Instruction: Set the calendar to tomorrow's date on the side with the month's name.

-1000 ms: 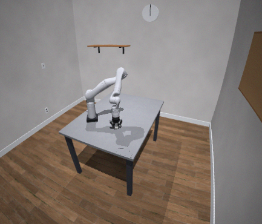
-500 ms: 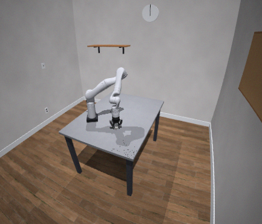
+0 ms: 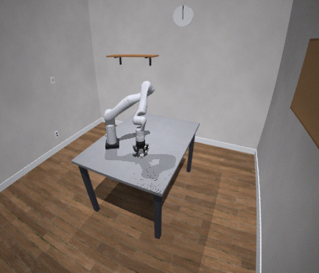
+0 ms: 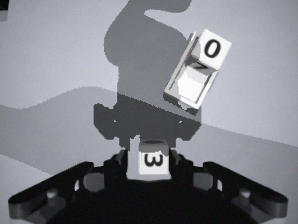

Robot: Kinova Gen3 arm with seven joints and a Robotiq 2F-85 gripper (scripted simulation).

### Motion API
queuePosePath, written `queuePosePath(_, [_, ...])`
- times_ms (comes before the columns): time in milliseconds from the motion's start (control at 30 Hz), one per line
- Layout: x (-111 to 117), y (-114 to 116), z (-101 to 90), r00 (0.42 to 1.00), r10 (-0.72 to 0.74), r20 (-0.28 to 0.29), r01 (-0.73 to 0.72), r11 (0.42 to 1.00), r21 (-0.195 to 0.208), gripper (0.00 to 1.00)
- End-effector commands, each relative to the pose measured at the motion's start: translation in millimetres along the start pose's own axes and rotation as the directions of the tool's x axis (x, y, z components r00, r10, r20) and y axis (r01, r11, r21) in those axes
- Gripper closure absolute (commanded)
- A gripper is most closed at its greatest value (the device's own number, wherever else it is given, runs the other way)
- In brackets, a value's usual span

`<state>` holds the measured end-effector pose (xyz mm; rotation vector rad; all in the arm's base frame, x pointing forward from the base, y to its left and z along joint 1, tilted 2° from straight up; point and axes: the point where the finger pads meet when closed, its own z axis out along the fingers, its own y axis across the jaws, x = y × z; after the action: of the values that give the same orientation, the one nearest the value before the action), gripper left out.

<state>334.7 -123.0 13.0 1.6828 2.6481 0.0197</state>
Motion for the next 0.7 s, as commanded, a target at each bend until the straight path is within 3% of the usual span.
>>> queuePosePath(0, [-0.2,5.6,-13.7,1.0,-0.006,0.005,0.006,1.0,-0.015,0.52])
queuePosePath(267, [0.0,4.9,-56.1,1.0,-0.006,0.005,0.006,1.0,-0.015,0.52])
queuePosePath(667, [0.1,4.6,-76.1,1.0,-0.006,0.005,0.006,1.0,-0.015,0.52])
